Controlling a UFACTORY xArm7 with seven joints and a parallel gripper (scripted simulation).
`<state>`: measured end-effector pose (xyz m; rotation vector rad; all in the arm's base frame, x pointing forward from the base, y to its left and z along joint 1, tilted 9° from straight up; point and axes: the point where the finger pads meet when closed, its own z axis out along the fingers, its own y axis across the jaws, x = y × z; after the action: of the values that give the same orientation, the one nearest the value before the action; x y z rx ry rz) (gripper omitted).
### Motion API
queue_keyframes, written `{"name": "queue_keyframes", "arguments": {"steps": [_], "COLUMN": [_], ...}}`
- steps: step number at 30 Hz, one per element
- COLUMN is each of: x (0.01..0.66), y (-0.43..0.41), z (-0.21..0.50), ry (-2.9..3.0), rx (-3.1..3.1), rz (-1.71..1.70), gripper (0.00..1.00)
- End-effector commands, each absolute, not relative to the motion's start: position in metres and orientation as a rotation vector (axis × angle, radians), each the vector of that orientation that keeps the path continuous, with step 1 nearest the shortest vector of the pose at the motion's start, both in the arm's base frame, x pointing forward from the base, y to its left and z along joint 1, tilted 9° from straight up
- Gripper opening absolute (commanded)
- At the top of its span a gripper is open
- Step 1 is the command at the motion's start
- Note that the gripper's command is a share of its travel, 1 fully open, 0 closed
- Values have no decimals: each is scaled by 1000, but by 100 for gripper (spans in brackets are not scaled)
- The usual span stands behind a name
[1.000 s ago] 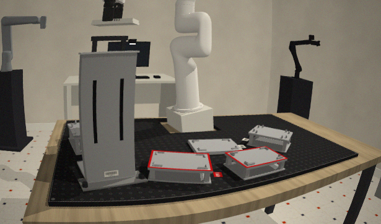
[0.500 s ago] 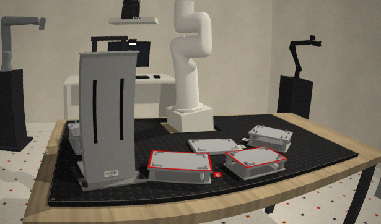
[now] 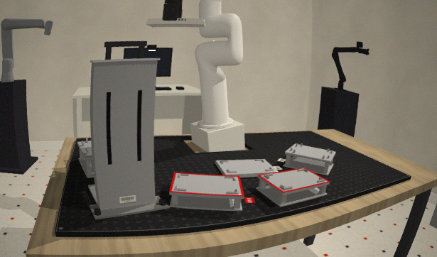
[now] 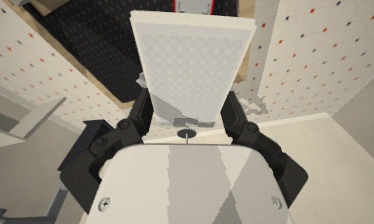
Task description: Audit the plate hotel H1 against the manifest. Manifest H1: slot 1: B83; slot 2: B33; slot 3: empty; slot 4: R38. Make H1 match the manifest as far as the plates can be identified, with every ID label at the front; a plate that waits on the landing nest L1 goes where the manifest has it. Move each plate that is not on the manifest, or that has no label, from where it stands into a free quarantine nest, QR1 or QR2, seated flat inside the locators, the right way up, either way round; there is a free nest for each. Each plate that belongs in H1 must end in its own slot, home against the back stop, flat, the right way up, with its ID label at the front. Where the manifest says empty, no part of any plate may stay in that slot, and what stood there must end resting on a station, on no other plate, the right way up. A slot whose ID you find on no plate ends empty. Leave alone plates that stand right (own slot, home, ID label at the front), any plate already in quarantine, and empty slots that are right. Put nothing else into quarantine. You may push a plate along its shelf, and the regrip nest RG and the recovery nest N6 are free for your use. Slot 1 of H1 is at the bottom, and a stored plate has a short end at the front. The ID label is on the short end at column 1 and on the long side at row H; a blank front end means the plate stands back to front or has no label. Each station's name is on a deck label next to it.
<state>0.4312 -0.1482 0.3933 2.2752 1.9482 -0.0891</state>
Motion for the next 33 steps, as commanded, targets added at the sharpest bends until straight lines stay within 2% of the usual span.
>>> {"name": "queue_keyframes", "arguments": {"steps": [1,16,33], "x": [440,464,465], "y": [-129,-64,-63], "z": [393,384,379], "ry": [1945,1945,1945], "rx": [2273,2273,2273], "rz": [-87,-86,-86], "gripper": [0,0,0]}}
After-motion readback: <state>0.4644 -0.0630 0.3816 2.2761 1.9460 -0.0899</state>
